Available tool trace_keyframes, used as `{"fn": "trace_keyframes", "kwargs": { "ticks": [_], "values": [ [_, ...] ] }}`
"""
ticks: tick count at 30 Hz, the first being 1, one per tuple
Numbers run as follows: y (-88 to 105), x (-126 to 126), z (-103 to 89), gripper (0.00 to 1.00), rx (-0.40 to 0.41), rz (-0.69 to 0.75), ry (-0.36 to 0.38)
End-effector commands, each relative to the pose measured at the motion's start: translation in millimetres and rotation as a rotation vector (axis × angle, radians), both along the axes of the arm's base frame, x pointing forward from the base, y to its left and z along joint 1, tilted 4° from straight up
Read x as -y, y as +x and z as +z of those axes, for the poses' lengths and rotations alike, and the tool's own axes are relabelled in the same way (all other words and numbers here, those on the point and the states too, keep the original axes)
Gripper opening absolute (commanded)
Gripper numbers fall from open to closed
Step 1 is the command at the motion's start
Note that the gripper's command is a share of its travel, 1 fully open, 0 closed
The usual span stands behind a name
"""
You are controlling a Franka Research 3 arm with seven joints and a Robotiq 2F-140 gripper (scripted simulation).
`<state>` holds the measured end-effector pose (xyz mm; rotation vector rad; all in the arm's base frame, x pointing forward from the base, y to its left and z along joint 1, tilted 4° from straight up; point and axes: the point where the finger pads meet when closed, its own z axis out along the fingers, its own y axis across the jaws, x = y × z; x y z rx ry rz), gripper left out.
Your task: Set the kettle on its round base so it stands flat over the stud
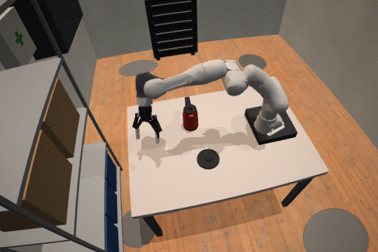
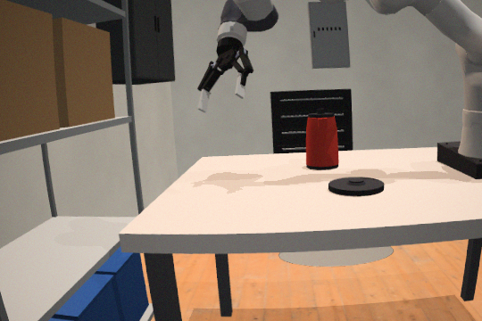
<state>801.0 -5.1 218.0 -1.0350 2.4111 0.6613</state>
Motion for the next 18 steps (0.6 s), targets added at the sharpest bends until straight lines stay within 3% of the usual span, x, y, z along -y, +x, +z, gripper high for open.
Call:
{"fn": "trace_keyframes", "kwargs": {
  "ticks": [1, 17, 18],
  "values": [
    [0.0, 0.0, 0.2, 1.0, 0.0, 0.0, 0.0],
    [0.0, 0.0, 0.2, 1.0, 0.0, 0.0, 0.0],
    [0.0, 0.0, 0.2, 0.47, 0.0, 0.0, 0.0]
  ]
}}
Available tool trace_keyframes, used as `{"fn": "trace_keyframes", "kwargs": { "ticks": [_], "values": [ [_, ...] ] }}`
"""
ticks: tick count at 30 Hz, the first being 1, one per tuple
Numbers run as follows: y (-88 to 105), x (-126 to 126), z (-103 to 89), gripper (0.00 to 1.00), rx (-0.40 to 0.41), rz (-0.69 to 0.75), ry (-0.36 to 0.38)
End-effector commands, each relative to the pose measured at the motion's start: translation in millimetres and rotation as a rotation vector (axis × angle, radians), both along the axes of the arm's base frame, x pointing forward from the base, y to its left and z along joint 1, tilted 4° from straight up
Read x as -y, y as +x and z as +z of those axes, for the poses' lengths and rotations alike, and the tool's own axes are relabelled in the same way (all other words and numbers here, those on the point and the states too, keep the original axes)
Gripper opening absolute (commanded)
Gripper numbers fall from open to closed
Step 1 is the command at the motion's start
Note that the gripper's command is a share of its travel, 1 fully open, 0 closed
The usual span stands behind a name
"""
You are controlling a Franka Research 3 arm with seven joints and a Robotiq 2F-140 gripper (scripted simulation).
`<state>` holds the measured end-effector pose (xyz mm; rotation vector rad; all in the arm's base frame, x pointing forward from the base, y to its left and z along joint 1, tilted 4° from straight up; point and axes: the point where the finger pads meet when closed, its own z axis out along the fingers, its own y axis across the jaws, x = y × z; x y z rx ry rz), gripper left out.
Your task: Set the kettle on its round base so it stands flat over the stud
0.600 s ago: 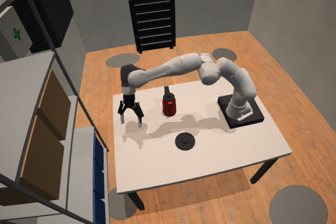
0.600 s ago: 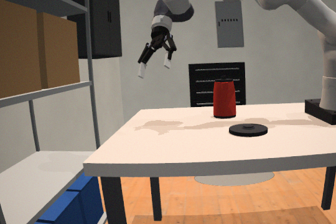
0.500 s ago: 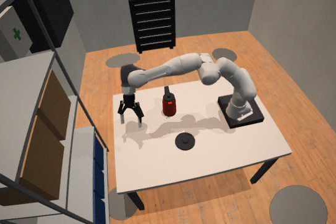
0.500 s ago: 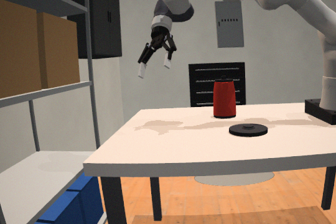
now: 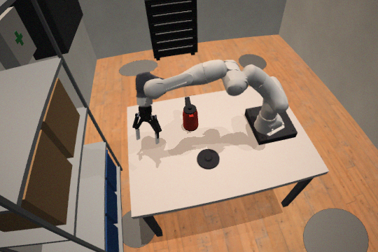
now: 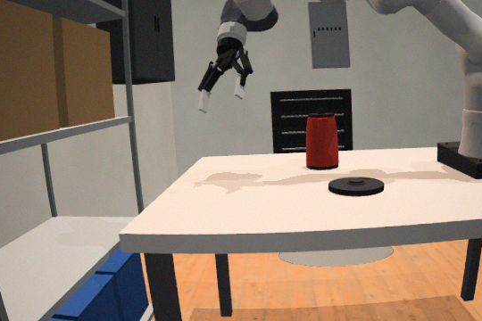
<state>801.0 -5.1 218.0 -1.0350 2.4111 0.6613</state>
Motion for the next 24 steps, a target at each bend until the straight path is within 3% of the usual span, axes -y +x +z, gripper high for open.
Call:
{"fn": "trace_keyframes", "kwargs": {
  "ticks": [1, 16, 24],
  "values": [
    [0.0, 0, 0.2, 0.47, 0.0, 0.0, 0.0],
    [-17.1, -8, 21.1, 0.47, 0.049, 0.129, -0.071],
    [-52.1, -20, 58.1, 0.47, 0.129, 0.37, -0.195]
  ]
}}
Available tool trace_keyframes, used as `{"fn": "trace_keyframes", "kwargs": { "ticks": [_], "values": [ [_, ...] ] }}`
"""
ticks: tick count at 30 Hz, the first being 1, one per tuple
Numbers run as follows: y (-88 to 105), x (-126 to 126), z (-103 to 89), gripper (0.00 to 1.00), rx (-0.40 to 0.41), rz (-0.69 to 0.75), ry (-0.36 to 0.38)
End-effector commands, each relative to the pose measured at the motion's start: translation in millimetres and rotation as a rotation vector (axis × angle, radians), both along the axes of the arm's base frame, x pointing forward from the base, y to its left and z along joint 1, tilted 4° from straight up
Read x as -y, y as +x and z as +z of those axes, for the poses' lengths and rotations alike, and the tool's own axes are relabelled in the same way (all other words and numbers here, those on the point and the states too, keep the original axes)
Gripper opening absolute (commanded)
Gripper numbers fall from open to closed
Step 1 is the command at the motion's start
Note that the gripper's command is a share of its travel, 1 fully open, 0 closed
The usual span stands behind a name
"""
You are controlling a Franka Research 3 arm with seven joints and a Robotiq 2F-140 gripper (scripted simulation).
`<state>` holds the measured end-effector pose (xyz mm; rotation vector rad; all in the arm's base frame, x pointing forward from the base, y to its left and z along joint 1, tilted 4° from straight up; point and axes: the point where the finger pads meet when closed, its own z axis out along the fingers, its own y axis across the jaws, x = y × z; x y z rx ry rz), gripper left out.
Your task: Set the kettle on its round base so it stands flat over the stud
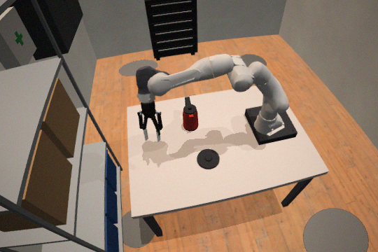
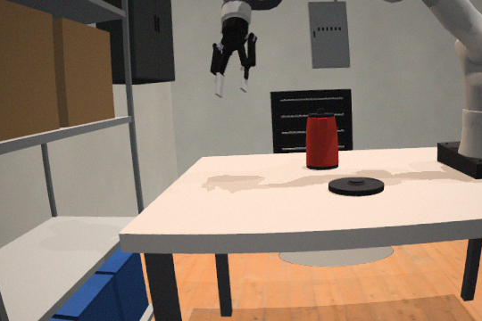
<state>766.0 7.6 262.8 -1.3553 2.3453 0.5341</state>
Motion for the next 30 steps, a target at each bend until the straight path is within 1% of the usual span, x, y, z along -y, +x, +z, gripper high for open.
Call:
{"fn": "trace_keyframes", "kwargs": {
  "ticks": [1, 7, 9, 11, 18, 24, 26, 27, 30],
  "values": [
    [-22.9, -8, 19.0, 0.47, 0.078, 0.203, -0.076],
    [-62.8, -14, 54.7, 0.47, 0.132, 0.429, -0.187],
    [-62.8, -14, 54.7, 0.47, 0.132, 0.429, -0.187],
    [-77.5, -14, 66.8, 0.47, 0.158, 0.54, -0.235],
    [-129.3, -11, 106.2, 0.47, 0.18, 0.758, -0.343],
    [-167.8, -4, 132.9, 0.47, 0.196, 0.944, -0.427],
    [-167.8, -4, 132.9, 0.47, 0.196, 0.944, -0.427],
    [-173.2, -3, 136.5, 0.47, 0.211, 1.025, -0.453],
    [-187.3, 1, 145.8, 0.47, 0.216, 1.111, -0.485]
  ]
}}
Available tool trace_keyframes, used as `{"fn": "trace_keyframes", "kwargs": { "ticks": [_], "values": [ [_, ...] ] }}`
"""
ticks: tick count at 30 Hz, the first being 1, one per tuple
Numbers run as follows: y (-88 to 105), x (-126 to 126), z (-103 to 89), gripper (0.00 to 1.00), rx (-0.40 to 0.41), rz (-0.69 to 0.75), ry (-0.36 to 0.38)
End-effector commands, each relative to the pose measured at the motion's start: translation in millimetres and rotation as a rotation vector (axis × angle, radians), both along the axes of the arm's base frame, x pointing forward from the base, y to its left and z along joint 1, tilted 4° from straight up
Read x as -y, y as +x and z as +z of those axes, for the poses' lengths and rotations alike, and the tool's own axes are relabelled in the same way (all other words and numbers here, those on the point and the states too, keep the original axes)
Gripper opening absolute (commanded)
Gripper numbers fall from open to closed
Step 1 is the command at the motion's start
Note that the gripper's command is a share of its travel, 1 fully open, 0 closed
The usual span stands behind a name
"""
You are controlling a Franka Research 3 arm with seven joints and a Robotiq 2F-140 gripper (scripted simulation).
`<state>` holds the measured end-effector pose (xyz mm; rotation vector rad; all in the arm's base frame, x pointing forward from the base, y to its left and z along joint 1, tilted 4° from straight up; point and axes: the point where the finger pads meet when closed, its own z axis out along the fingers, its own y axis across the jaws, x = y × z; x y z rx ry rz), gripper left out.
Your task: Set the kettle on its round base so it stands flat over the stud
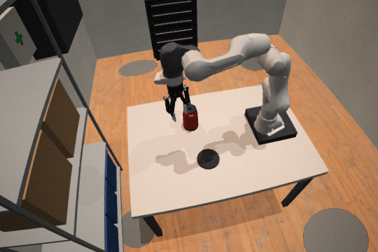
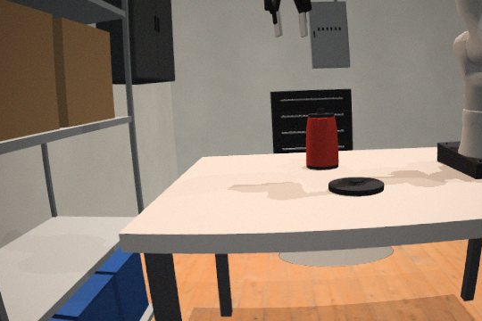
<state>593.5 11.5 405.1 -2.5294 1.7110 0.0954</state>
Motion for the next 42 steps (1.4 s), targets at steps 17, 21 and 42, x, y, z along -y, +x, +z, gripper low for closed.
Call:
{"fn": "trace_keyframes", "kwargs": {
  "ticks": [17, 21, 42],
  "values": [
    [-39.0, 11, 18.9, 0.47, 0.025, 0.404, -0.104],
    [-38.8, 13, 17.9, 0.47, 0.024, 0.398, -0.104],
    [-53.1, 171, -69.9, 0.47, 0.006, -0.061, -0.063]
  ]
}}
